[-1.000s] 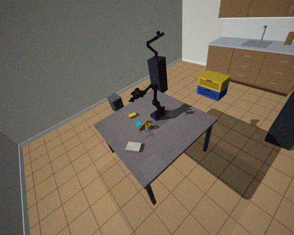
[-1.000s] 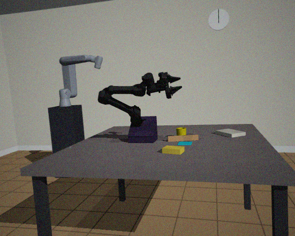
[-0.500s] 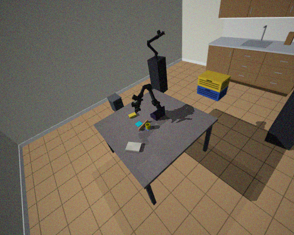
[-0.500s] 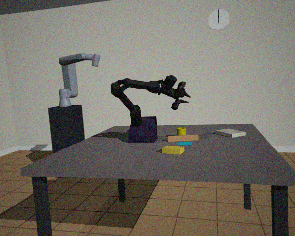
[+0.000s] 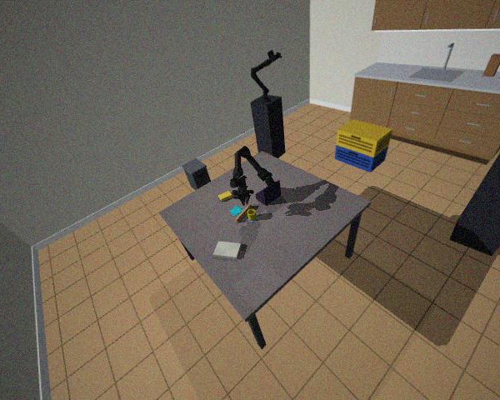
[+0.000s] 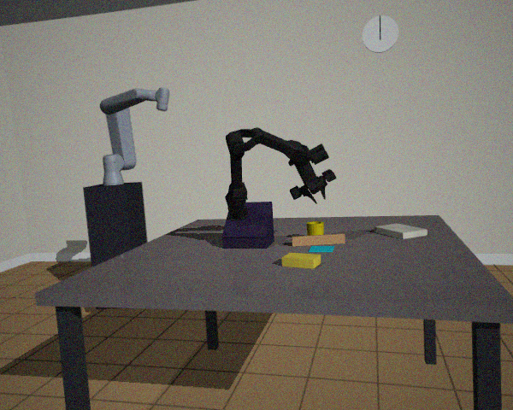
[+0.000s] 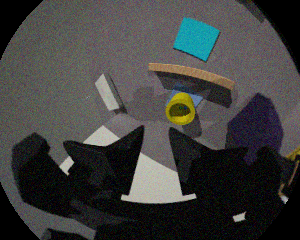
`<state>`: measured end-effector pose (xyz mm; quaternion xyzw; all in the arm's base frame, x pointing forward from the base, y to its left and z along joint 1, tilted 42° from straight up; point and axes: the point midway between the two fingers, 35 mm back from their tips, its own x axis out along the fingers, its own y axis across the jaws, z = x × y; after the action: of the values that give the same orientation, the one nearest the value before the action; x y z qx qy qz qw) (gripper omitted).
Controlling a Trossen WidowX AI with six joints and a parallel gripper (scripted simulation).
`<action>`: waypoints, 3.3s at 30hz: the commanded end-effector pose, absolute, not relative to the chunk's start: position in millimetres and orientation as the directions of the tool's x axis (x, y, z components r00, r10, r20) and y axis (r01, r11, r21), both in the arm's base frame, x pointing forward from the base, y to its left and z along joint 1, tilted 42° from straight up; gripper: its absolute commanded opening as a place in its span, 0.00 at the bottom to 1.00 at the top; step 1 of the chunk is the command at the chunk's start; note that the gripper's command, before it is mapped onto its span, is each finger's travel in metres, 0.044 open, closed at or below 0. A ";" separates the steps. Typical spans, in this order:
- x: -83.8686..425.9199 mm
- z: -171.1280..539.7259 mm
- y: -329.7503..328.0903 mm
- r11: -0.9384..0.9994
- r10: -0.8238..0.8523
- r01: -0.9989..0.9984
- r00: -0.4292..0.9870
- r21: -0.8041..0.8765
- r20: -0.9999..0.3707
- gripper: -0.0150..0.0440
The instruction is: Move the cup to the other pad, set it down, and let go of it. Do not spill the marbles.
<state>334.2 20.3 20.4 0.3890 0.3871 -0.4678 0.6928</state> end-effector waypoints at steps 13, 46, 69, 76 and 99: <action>282.0 -42.3 9.3 -0.178 -0.655 0.984 -0.112 0.009 -0.747 0.54; 278.9 -76.2 -19.6 -0.178 -0.656 0.984 -0.112 0.009 -0.746 0.54; 277.2 -88.6 -30.3 -0.184 -0.653 0.983 -0.111 0.015 -0.749 0.48; 277.2 -88.6 -30.3 -0.184 -0.653 0.983 -0.111 0.015 -0.749 0.40; 281.5 -63.6 -7.2 -0.181 -0.653 0.983 -0.111 0.012 -0.749 0.25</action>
<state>277.1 -17.7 -73.9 0.3120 0.2608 -0.7018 0.5849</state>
